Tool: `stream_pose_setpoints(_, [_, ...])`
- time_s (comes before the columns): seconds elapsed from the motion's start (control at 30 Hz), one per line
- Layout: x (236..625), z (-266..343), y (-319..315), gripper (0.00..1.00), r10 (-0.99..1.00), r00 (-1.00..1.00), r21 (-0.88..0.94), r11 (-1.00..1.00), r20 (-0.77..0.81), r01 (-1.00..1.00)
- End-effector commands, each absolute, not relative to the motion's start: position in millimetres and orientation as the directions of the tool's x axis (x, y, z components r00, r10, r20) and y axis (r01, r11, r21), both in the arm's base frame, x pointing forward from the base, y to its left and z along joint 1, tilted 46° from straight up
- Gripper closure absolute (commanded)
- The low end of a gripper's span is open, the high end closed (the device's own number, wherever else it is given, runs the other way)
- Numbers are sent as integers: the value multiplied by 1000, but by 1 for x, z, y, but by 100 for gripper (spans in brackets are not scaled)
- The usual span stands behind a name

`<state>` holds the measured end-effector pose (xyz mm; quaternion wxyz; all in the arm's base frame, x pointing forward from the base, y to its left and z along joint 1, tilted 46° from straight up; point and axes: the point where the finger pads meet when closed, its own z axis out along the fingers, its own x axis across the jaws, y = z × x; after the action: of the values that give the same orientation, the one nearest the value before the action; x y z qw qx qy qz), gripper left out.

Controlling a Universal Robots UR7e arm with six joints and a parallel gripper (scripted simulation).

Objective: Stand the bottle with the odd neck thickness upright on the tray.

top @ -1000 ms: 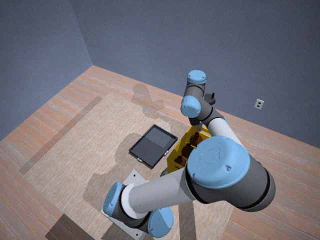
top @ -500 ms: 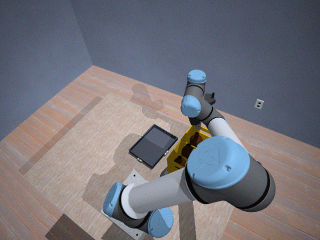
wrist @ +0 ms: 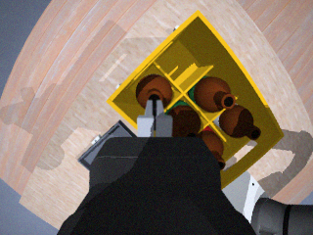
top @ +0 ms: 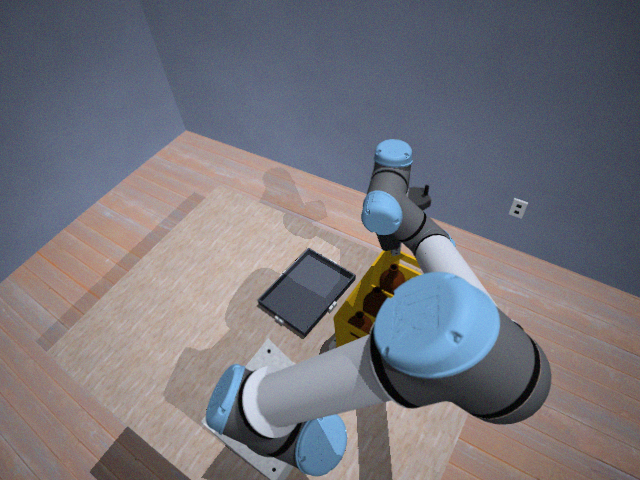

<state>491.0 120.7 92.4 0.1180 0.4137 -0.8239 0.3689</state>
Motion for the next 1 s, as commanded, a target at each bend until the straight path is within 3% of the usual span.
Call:
stream_pose_setpoints(0.0, [491,93,121,100,-595,-630,-511,385,499,-768])
stream_pose_setpoints(0.47, [478,103,113,100,-595,-630,-511,385,499,-768])
stream_pose_setpoints(0.73, [438,127,90,100,-595,-630,-511,385,499,-768])
stream_pose_setpoints(0.97, [375,149,57,100,-595,-630,-511,385,499,-768])
